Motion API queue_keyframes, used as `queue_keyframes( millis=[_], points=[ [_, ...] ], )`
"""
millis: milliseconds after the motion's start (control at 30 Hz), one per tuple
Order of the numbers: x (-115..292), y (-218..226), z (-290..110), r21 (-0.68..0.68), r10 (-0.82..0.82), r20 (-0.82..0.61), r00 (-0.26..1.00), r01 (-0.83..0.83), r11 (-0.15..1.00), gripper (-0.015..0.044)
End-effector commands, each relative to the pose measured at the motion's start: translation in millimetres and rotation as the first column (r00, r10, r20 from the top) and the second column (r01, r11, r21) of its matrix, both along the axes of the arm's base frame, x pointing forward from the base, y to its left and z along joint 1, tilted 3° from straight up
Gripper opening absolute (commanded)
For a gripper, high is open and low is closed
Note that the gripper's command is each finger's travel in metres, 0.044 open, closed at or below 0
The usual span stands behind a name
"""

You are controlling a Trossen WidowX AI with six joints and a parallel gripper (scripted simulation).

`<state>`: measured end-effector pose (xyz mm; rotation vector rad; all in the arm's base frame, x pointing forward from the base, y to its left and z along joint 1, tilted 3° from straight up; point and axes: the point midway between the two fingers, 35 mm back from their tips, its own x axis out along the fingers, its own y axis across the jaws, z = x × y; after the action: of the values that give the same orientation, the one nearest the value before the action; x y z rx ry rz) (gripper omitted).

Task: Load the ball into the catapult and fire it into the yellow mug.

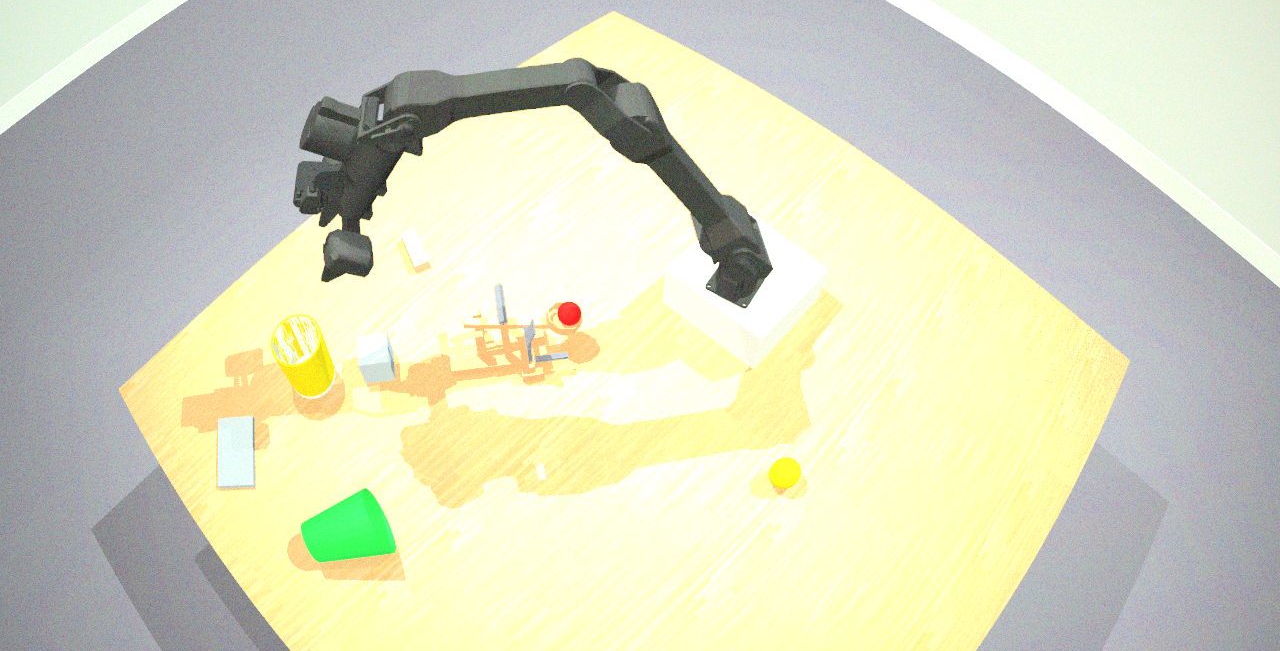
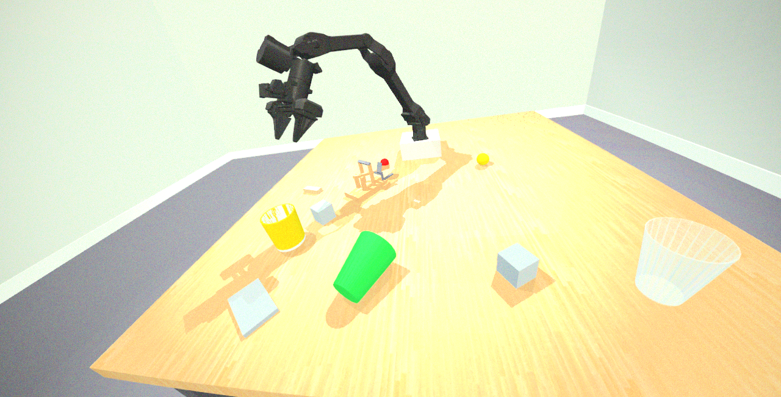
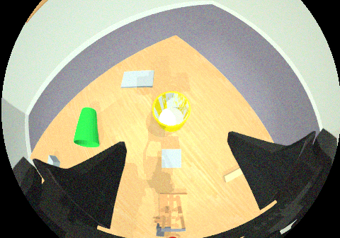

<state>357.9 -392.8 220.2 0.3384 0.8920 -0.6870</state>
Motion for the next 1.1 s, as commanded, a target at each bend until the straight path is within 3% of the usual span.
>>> queue_keyframes(
  millis=[0, 33, 600, 1067],
  points=[
    [0.8, -0.2, 1.0, -0.003, 0.005, 0.003, 1.000, -0.005, 1.000, 0.0440],
    [0.8, -0.2, 1.0, -0.003, 0.005, 0.003, 1.000, -0.005, 1.000, 0.0440],
    [0.8, -0.2, 1.0, -0.003, 0.005, 0.003, 1.000, -0.005, 1.000, 0.0000],
    [2.3, 12.8, -10.8, 0.008, 0.039, -0.055, 0.998, -0.038, 0.999, 0.0000]
  ],
)
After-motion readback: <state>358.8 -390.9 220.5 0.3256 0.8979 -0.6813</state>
